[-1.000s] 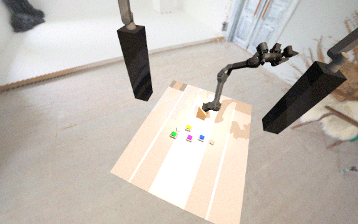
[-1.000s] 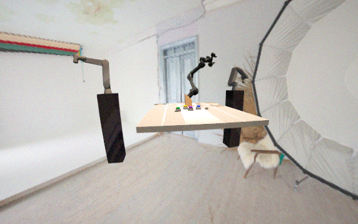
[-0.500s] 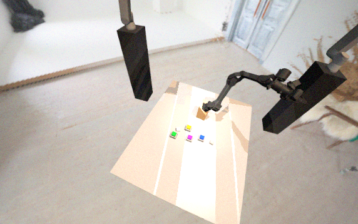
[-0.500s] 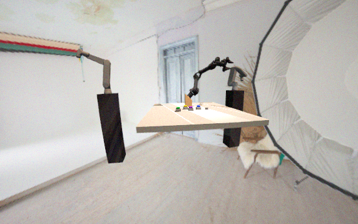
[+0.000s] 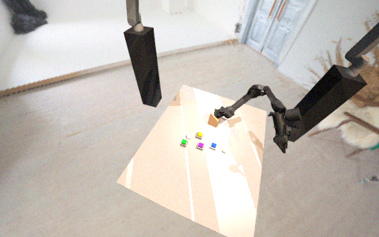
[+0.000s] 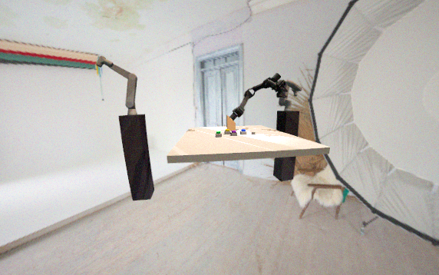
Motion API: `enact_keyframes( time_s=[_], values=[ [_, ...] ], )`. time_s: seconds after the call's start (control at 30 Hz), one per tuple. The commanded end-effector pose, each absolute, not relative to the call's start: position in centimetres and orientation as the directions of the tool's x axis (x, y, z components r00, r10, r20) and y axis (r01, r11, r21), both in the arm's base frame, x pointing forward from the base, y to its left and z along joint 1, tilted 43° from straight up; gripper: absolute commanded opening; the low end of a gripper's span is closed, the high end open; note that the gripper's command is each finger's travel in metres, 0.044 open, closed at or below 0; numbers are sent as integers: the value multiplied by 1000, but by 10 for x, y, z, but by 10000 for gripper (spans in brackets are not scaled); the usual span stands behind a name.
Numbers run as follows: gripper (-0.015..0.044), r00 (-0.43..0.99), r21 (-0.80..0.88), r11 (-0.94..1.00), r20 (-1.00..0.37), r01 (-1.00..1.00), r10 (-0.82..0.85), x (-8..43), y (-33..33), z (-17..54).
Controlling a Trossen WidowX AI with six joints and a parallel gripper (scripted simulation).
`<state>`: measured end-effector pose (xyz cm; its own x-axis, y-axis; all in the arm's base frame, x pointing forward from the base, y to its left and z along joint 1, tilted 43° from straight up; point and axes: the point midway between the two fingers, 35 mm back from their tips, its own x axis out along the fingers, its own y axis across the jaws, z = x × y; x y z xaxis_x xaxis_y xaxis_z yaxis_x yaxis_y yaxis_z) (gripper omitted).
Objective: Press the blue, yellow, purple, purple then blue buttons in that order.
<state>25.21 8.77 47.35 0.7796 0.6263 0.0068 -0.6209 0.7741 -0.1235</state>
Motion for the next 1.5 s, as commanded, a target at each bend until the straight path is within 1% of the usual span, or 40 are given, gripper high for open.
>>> enact_keyframes(
  time_s=[0.0,0.13,0.23,0.33,0.43,0.53,0.63,0.7,0.83,0.9,1.03,1.3,1.33,1.47],
  values=[
    [400,802,-12,813,-175,-582,572,291,66,412],
    [400,772,114,847,-362,-519,522,316,40,344],
    [400,713,217,865,-494,-452,497,323,19,291],
    [400,622,326,873,-612,-364,488,320,-1,236],
    [400,499,442,862,-704,-249,505,304,-18,183],
    [400,349,563,821,-753,-99,558,275,-29,133],
    [400,222,655,755,-743,45,631,244,-33,101],
    [400,190,676,732,-732,85,654,236,-32,94],
    [400,187,678,729,-731,89,657,235,-32,93],
    [348,187,677,730,-732,90,655,238,-26,86],
    [243,189,680,728,-729,88,658,246,7,50],
    [32,189,680,728,-729,88,658,246,9,49],
    [20,189,680,728,-729,88,658,246,9,49],
    [20,189,680,728,-729,88,658,246,9,49]
  ],
)
